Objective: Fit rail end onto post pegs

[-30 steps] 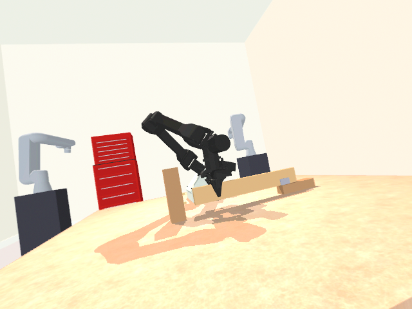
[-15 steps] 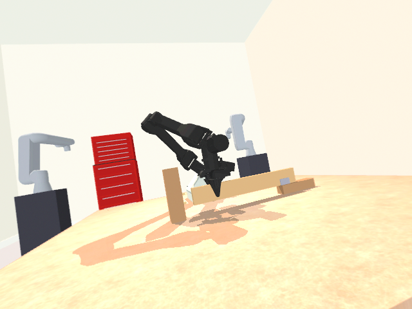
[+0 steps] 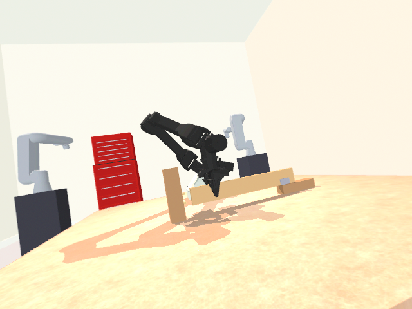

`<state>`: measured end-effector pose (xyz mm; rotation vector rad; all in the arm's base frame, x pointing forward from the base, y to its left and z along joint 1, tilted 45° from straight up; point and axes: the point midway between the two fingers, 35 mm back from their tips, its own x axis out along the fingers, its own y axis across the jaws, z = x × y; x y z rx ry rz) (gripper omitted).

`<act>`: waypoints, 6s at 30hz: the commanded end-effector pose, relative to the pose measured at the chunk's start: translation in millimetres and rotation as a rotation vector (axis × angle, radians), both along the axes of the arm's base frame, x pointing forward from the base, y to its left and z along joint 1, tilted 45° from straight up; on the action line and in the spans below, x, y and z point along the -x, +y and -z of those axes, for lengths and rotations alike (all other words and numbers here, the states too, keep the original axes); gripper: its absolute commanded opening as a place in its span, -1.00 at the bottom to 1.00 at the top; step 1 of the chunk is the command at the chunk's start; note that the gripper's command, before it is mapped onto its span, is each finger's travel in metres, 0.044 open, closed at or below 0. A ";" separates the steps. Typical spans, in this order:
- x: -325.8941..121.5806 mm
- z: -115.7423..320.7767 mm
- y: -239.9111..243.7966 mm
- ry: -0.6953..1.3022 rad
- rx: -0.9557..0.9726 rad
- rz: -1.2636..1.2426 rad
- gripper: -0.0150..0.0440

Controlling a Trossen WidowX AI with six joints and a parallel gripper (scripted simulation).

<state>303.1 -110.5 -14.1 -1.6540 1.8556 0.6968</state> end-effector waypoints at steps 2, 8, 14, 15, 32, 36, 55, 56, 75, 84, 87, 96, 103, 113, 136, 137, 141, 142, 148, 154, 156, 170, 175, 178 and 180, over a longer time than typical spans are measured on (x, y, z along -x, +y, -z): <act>-0.3 -2.3 -0.9 0.000 -0.002 -0.004 -0.49; -0.1 -3.2 -2.6 0.000 -0.002 -0.004 -0.49; 0.1 -4.1 -4.3 0.000 -0.002 -0.004 -0.49; 0.2 -4.2 -4.6 0.000 -0.002 -0.004 -0.49; 0.3 -8.3 -7.9 0.001 -0.002 -0.004 -0.49; 0.4 -9.4 -8.4 0.001 -0.002 -0.004 -0.49; 0.8 -13.4 -12.6 0.001 -0.001 -0.004 -0.49; 0.9 -13.6 -12.9 0.001 -0.001 -0.004 -0.49; 1.2 -17.6 -17.4 0.001 -0.001 -0.004 -0.49; 1.1 -20.2 -18.0 0.001 -0.001 -0.004 -0.49; 1.1 -20.9 -17.7 0.001 -0.001 -0.004 -0.49; 0.9 -21.8 -17.0 0.001 -0.001 -0.004 -0.49; 0.7 -20.6 -15.6 0.001 -0.001 -0.004 -0.49; 0.4 -18.2 -13.3 0.001 -0.001 -0.004 -0.49; 0.3 -13.9 -14.2 0.001 -0.001 -0.004 -0.49; 0.3 -13.9 -14.3 0.001 -0.001 -0.004 -0.49; 0.4 -13.9 -14.3 0.001 -0.001 -0.004 -0.49; 0.4 -14.0 -14.4 0.001 -0.001 -0.004 -0.49; 0.5 -15.2 -15.3 0.001 -0.001 -0.004 -0.49; 0.7 -16.9 -16.3 0.001 -0.001 -0.004 -0.49; 0.7 -17.4 -16.6 0.001 -0.001 -0.004 -0.49; 1.4 -20.4 -18.4 0.001 -0.001 -0.004 -0.49; 1.5 -20.3 -18.1 0.001 -0.001 -0.004 -0.49; 1.5 -19.7 -17.6 0.001 -0.001 -0.004 -0.49; 1.4 -19.3 -17.1 0.001 -0.001 -0.004 -0.49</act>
